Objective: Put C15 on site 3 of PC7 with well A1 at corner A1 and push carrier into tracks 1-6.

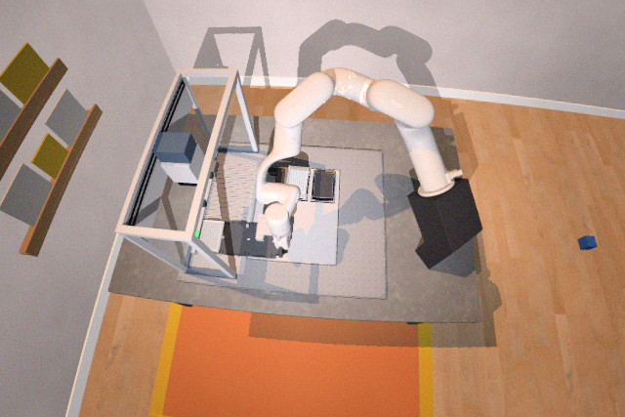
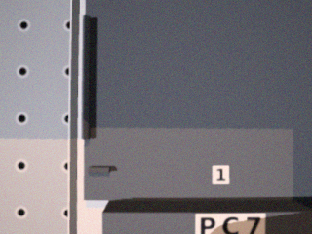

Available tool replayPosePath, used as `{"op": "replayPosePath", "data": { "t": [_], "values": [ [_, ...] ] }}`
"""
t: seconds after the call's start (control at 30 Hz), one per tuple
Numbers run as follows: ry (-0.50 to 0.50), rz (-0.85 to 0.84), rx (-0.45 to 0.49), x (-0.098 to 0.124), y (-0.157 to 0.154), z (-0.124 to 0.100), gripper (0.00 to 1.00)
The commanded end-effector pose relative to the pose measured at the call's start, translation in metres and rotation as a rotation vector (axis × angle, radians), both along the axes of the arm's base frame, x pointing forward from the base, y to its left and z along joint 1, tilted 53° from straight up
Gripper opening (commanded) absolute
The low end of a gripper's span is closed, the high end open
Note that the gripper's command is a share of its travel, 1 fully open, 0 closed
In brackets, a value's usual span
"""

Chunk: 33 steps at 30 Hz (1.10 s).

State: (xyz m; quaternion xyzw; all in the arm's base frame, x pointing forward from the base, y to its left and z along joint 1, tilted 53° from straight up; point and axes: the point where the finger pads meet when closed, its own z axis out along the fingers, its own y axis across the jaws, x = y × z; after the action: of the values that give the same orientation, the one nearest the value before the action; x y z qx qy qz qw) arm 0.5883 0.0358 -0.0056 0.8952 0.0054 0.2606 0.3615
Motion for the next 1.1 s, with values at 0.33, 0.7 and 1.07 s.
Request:
{"op": "replayPosePath", "data": {
  "t": [0.33,0.7,1.07],
  "values": [
    [-0.001,0.002,0.001,-0.005,0.0,-0.002,0.82],
    [-0.001,0.002,0.001,-0.01,0.008,0.005,0.82],
    [-0.001,0.002,0.001,-0.017,0.017,0.014,0.82]
  ]
}}
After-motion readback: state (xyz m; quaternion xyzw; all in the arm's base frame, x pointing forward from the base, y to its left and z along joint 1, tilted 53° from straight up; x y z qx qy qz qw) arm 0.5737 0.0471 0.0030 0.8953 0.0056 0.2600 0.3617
